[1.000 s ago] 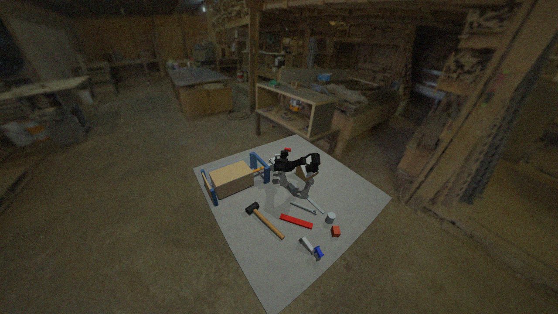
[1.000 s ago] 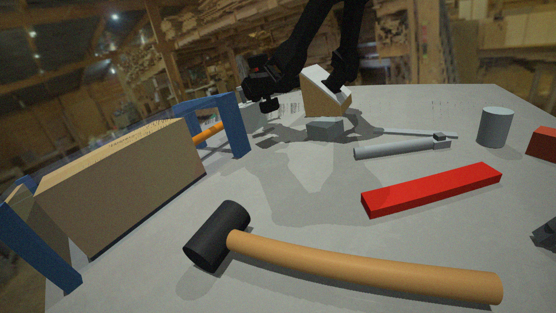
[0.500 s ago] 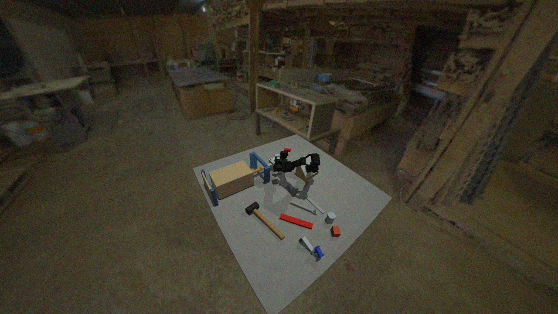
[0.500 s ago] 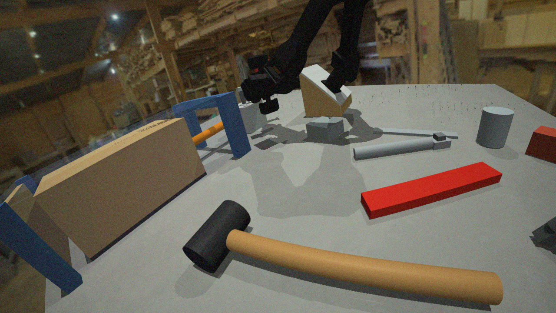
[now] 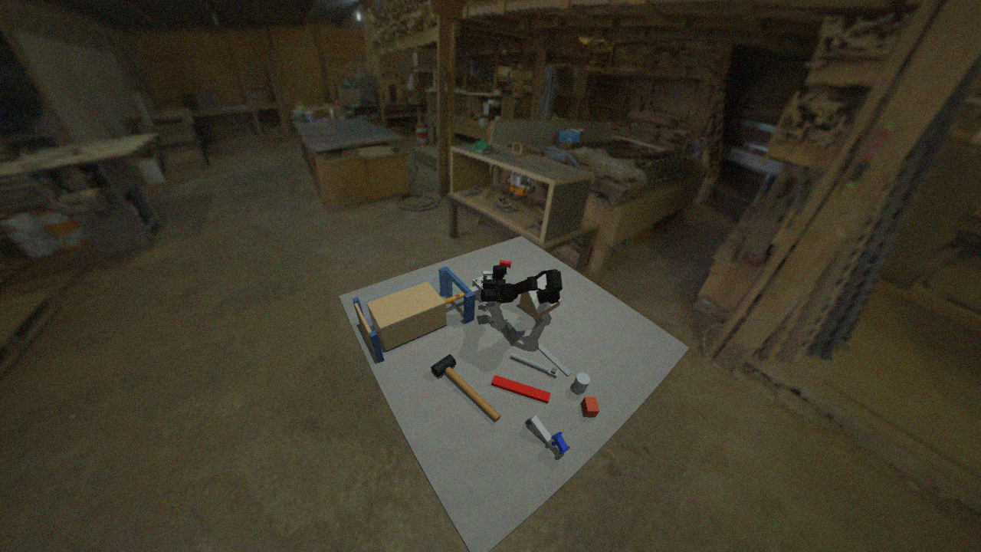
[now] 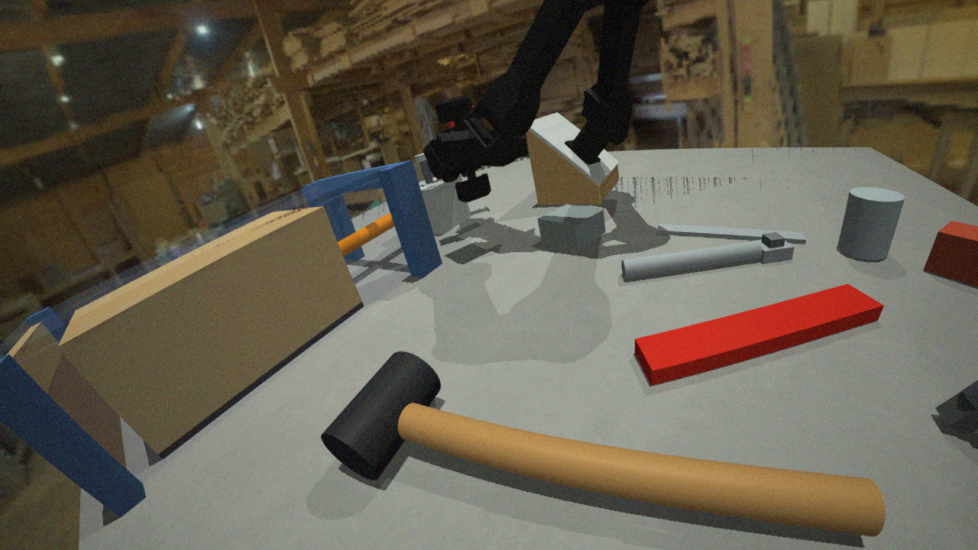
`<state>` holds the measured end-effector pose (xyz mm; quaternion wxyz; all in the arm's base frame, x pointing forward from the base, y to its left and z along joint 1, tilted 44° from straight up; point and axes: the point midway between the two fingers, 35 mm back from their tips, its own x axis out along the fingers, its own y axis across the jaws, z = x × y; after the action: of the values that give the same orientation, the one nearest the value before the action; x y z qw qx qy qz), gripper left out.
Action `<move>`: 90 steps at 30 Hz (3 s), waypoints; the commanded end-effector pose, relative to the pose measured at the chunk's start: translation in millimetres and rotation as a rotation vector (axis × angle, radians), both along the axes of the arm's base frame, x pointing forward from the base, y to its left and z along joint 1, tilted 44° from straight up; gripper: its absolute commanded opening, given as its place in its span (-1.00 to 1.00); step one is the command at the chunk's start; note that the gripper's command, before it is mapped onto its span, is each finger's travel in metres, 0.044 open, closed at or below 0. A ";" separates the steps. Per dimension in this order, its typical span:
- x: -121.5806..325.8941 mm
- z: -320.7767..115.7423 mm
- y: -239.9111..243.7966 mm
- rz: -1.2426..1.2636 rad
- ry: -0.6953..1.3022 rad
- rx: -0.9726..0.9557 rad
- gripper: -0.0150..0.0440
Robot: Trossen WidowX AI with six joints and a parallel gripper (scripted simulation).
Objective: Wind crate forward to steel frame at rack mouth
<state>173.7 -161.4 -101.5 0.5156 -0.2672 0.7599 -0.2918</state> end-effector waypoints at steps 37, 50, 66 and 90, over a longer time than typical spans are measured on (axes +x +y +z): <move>-2.3 -4.5 1.7 0.006 0.003 -0.001 -0.49; -2.6 -6.2 3.1 0.007 0.003 0.003 -0.49; -2.8 -7.8 4.6 0.008 0.003 0.003 -0.49; -3.2 -10.0 6.8 0.009 0.001 0.004 -0.49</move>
<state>170.9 -155.0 -110.7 0.5172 -0.2694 0.7603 -0.2860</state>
